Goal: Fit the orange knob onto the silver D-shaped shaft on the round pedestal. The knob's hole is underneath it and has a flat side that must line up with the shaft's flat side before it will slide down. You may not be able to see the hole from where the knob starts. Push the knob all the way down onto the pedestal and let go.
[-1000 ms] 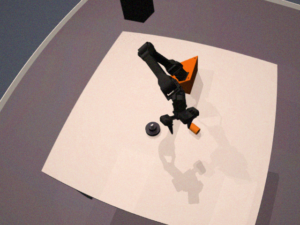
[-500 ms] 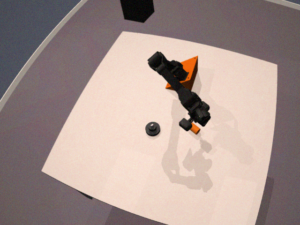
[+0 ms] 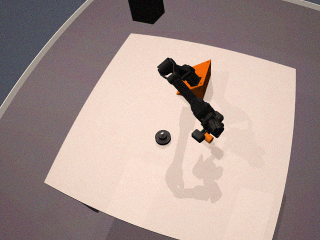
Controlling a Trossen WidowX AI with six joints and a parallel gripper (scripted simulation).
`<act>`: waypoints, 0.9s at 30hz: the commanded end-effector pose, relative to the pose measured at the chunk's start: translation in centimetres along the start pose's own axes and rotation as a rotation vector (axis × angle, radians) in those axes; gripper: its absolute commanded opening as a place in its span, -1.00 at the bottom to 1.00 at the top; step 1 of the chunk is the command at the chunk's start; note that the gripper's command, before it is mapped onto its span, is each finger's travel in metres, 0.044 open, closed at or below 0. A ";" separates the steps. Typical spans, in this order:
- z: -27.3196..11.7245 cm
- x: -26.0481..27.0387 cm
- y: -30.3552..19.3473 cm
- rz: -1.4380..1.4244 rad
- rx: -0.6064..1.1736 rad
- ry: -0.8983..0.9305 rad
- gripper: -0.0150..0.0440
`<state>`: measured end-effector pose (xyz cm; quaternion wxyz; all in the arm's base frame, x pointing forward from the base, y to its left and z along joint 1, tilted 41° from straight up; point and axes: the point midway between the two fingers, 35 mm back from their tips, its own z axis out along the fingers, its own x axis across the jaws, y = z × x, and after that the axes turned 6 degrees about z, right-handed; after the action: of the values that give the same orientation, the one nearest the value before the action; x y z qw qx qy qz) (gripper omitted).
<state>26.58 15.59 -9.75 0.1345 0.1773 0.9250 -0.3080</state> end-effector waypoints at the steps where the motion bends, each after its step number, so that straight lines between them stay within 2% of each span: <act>1: 1.0 0.1 -0.2 -0.005 0.010 0.001 1.00; 23: 4.3 0.2 -0.4 -0.005 0.011 0.000 1.00; 27: 4.3 0.2 -0.4 -0.005 0.011 0.000 0.64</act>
<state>26.93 12.96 -12.78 0.1335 0.1777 0.9241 -0.3108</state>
